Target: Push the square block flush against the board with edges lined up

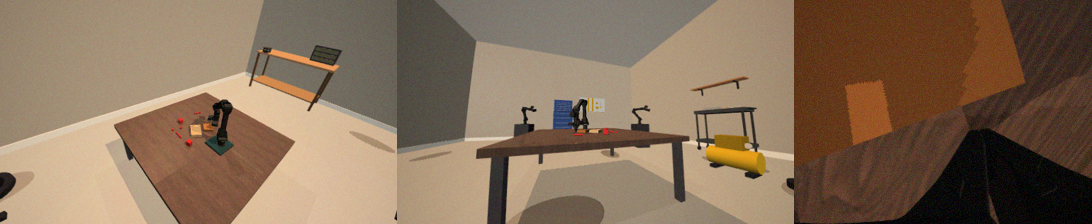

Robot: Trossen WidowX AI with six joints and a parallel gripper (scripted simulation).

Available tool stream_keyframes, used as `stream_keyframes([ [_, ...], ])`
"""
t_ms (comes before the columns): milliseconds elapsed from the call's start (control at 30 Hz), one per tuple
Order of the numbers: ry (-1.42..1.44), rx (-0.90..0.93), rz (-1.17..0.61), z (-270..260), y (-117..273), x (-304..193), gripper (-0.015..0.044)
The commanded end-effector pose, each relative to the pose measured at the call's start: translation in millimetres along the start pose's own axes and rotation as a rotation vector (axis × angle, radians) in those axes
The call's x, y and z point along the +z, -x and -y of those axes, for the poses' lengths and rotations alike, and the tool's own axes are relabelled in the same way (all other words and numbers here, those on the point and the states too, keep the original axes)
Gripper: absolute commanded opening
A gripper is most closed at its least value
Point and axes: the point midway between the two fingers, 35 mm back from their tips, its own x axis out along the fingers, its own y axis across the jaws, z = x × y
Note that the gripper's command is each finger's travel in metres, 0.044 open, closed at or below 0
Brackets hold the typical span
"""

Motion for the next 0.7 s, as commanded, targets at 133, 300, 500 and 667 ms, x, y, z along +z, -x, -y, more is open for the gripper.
stream_keyframes([
  [133,0.004,0.003,0.002,-0.7,-0.8,-12.1,0.0],
  [300,0.004,0.003,0.002,-0.7,-0.9,-20.2,0.0],
  [500,0.004,0.003,0.001,-1.0,-1.1,-29.9,0.0],
  [667,0.001,0.001,-0.001,1.5,11.5,-30.4,0.0],
])
